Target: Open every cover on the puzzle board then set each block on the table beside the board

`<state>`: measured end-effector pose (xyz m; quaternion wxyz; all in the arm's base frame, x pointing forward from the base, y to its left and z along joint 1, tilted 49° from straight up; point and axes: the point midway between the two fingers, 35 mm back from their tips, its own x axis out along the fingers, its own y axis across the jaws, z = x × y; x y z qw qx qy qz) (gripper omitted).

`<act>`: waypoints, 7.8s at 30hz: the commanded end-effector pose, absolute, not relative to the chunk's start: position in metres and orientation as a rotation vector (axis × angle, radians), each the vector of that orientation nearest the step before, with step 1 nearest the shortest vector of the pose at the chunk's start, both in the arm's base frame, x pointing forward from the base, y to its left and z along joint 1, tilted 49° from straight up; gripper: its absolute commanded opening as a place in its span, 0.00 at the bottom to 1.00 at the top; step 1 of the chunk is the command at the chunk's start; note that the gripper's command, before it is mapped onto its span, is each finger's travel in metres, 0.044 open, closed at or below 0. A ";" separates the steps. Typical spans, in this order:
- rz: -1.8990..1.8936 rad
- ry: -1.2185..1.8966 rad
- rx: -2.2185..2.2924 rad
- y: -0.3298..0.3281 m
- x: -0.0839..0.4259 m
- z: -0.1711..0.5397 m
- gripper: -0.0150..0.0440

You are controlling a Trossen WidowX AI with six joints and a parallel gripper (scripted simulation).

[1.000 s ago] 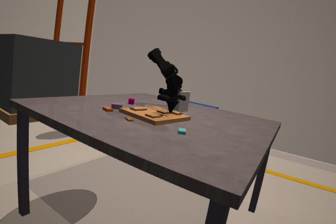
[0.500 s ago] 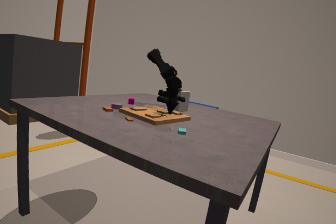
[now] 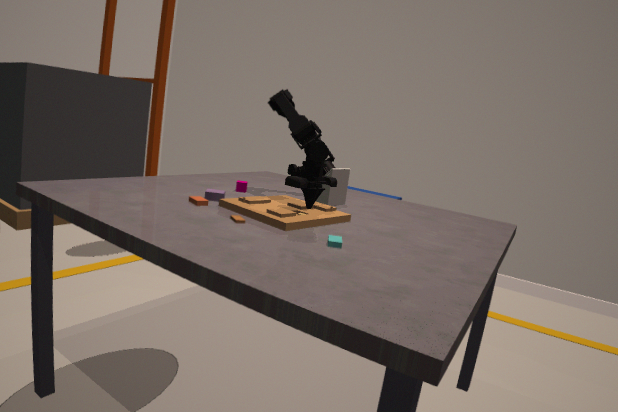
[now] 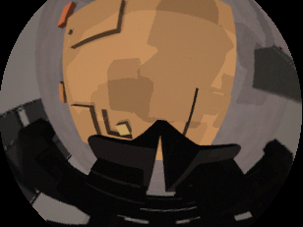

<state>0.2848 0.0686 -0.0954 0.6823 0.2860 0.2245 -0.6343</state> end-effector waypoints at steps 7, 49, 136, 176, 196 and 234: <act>-1.424 0.503 0.634 0.059 0.284 -0.087 0.25; -1.425 0.501 0.632 0.031 0.282 -0.057 0.25; -1.427 0.507 0.630 0.086 0.181 -0.044 0.25; -1.426 0.508 0.631 0.073 0.184 -0.057 0.25; -1.426 0.507 0.631 0.058 0.185 -0.071 0.25; -1.426 0.503 0.629 0.039 0.202 -0.078 0.25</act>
